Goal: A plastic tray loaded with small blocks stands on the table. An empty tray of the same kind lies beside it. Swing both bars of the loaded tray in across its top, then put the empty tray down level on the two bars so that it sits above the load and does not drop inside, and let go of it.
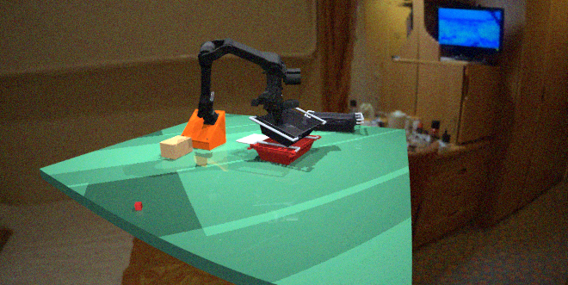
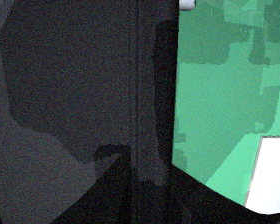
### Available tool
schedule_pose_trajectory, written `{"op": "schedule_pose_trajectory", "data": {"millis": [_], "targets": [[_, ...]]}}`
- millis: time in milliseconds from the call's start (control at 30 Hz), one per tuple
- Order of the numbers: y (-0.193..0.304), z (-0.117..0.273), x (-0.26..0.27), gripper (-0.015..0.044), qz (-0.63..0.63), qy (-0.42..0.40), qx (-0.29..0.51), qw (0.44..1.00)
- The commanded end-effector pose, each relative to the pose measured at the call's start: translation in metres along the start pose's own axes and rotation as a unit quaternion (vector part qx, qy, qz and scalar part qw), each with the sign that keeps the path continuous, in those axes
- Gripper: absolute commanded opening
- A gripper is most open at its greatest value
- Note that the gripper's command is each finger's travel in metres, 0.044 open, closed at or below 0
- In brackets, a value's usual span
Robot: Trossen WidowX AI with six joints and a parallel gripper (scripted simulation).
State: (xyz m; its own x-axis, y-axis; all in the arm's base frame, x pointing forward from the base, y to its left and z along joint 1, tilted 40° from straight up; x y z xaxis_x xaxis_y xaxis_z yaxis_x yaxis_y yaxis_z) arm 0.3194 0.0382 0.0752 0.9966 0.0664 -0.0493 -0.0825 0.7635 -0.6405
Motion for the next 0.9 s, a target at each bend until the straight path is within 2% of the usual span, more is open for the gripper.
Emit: {"op": "schedule_pose_trajectory", "data": {"millis": [0,867], "targets": [[0.000,-0.005,-0.003,0.0000,-0.001,0.007,0.003,1.000],[0.001,-0.016,-0.009,0.0000,-0.001,0.007,0.002,1.000]]}}
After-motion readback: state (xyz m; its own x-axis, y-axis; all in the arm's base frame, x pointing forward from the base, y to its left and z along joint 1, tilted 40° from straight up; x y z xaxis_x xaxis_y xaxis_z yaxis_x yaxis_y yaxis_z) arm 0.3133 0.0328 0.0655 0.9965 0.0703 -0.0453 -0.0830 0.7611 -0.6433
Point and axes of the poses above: the point midway between the two fingers, 35 mm back from their tips, its own z axis back along the fingers, its own x axis across the jaws, y = z × x, the point moved 5 cm from there along z, back along the fingers, and after that the axes turned 14 degrees about z, right-handed, at the moved point
